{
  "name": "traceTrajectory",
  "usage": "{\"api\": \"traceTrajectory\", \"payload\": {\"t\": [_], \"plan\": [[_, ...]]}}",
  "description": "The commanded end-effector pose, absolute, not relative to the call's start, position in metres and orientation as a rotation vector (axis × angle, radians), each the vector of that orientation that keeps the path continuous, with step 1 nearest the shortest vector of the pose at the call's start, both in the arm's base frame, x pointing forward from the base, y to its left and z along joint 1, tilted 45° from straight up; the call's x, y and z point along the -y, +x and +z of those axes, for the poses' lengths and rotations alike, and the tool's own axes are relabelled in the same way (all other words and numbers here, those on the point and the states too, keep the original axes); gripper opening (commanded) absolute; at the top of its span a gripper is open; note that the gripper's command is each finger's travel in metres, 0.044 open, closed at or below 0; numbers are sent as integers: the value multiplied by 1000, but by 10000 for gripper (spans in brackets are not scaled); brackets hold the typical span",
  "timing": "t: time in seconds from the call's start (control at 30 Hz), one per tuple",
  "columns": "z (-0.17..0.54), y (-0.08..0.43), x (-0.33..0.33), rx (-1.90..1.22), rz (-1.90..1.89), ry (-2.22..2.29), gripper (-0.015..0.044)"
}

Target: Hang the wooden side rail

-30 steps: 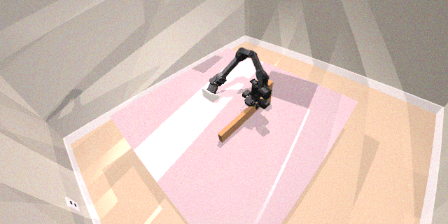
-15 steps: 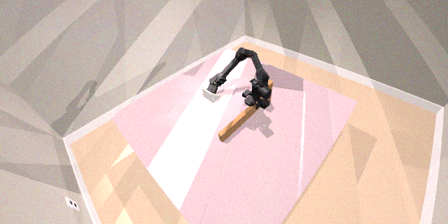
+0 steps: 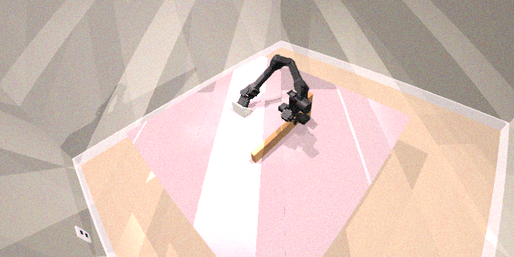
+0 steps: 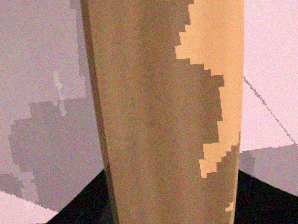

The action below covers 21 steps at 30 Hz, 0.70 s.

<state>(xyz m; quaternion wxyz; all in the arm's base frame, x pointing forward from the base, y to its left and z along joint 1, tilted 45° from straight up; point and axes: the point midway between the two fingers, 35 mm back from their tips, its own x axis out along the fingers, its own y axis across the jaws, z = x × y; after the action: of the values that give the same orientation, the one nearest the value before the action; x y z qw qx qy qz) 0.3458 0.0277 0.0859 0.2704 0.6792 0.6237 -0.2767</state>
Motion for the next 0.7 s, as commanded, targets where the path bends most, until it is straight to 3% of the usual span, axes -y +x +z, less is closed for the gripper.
{"api": "traceTrajectory", "payload": {"t": [0.0, 0.67], "plan": [[88, 347, -26, -1670, -745, 1840, 0], [90, 346, -27, -1670, -745, 1840, 0]]}}
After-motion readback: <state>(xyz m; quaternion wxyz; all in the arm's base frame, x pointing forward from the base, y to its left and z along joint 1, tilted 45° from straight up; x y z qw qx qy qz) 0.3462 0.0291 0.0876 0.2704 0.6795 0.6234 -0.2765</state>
